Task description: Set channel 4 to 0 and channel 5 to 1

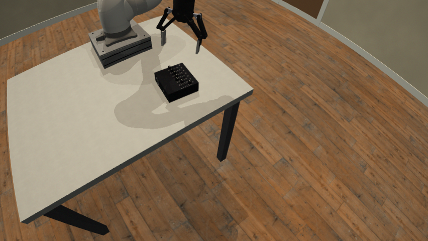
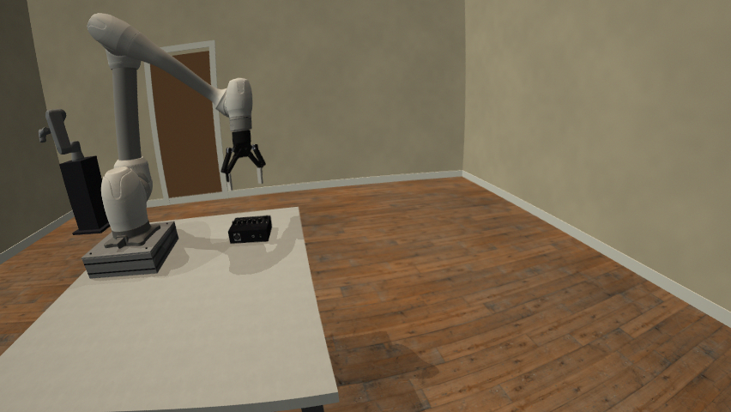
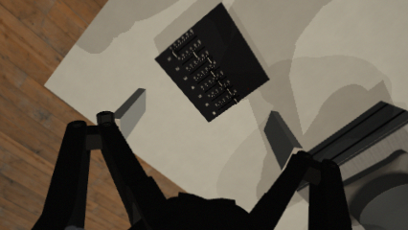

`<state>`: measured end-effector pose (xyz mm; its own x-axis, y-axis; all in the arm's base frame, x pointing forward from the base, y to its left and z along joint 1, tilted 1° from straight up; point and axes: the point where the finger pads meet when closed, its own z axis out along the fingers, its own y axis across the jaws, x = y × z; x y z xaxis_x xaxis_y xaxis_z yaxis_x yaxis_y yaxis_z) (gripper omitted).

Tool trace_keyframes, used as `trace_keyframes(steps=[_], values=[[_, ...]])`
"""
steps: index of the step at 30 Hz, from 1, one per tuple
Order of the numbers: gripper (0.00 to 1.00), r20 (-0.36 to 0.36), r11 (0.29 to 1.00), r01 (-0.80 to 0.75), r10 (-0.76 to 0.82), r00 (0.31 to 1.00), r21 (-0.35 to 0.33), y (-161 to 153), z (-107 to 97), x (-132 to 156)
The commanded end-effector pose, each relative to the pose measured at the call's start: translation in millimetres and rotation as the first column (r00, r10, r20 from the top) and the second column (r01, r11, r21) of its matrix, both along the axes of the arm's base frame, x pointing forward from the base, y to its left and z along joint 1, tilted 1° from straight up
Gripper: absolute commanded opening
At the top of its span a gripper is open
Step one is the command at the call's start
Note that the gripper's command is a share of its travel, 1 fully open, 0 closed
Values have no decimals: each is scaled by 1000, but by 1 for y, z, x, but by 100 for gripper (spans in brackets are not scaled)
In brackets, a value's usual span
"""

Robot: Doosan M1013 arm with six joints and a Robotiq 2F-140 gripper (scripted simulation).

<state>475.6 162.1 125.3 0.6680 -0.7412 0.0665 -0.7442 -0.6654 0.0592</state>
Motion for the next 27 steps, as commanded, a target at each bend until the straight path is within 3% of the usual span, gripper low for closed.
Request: trace_keyframes(steps=[1, 9, 11, 12, 15, 27], values=[[100, -11, 961, -272, 273, 962, 41, -19, -9, 0], [100, -6, 793, -606, 607, 794, 57, -30, -14, -1], [100, -6, 793, -606, 607, 794, 57, -30, -14, -1], [100, -1, 703, -707, 709, 705, 76, -31, -14, -1], [100, 10, 616, -781, 785, 620, 104, -31, -14, -1], [100, 12, 581, -807, 811, 585, 105, -31, -16, -1]])
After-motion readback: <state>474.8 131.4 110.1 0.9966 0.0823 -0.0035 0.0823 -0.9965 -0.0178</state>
